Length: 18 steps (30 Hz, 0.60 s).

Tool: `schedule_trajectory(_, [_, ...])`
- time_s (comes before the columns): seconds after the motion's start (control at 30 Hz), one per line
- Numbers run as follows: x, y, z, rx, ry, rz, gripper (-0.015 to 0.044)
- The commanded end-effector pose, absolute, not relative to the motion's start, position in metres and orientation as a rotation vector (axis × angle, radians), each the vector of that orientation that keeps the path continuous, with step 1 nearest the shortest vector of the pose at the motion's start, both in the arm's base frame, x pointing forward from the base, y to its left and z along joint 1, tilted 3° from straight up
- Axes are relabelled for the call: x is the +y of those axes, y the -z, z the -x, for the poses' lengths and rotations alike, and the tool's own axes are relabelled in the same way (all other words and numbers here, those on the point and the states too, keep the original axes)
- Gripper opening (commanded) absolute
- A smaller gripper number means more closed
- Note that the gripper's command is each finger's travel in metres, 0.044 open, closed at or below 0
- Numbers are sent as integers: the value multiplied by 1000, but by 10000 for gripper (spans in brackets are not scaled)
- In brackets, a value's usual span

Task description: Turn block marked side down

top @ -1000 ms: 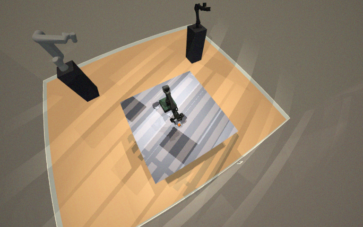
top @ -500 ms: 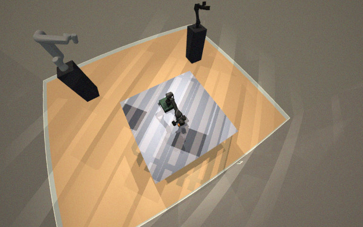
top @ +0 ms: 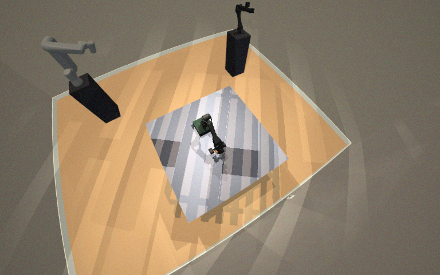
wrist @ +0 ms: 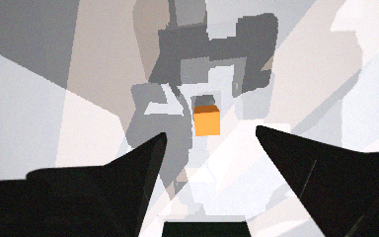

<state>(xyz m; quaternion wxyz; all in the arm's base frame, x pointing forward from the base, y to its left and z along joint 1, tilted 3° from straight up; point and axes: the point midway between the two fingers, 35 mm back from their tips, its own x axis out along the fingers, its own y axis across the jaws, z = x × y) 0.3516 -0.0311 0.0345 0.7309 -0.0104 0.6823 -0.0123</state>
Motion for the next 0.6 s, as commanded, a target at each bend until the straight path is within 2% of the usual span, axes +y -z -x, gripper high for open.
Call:
schedule_trajectory(0.0, [-32,-26,-350,1510,31,26,440])
schedule_trajectory(0.57, [-33,0,-352,1510,31,26,440])
